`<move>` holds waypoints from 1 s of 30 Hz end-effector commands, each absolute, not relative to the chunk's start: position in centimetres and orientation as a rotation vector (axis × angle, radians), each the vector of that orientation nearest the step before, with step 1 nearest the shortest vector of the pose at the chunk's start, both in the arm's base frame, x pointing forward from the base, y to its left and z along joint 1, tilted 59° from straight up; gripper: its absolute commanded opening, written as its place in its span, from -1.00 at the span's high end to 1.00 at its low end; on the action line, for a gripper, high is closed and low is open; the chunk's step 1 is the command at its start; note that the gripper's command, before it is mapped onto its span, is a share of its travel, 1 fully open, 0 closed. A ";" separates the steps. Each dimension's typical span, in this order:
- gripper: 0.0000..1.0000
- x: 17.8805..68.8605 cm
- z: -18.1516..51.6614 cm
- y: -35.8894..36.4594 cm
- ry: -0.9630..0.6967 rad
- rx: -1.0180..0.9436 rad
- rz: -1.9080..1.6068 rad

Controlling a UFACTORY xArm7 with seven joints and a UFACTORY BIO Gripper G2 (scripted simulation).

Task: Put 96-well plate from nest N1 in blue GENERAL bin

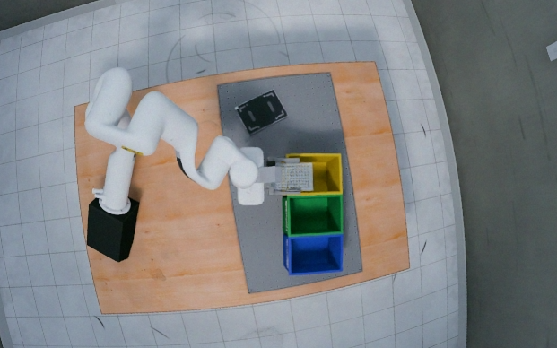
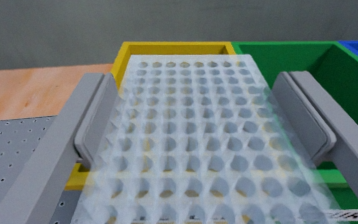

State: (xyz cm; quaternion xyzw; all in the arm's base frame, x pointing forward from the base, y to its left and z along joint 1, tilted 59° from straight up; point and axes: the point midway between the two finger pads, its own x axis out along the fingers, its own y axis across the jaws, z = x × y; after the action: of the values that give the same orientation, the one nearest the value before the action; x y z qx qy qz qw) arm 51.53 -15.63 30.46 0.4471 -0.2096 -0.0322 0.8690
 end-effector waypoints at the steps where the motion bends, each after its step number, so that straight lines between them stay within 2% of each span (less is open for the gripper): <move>1: 1.00 52.3 29.6 -16.7 -0.443 0.937 -0.066; 30: 1.00 55.9 23.5 -22.4 -0.443 0.936 -0.066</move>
State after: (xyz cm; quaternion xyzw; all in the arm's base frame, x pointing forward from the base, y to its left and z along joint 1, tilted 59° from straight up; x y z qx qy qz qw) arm 55.05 -21.07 24.60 0.4477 -0.2099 -0.0317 0.8686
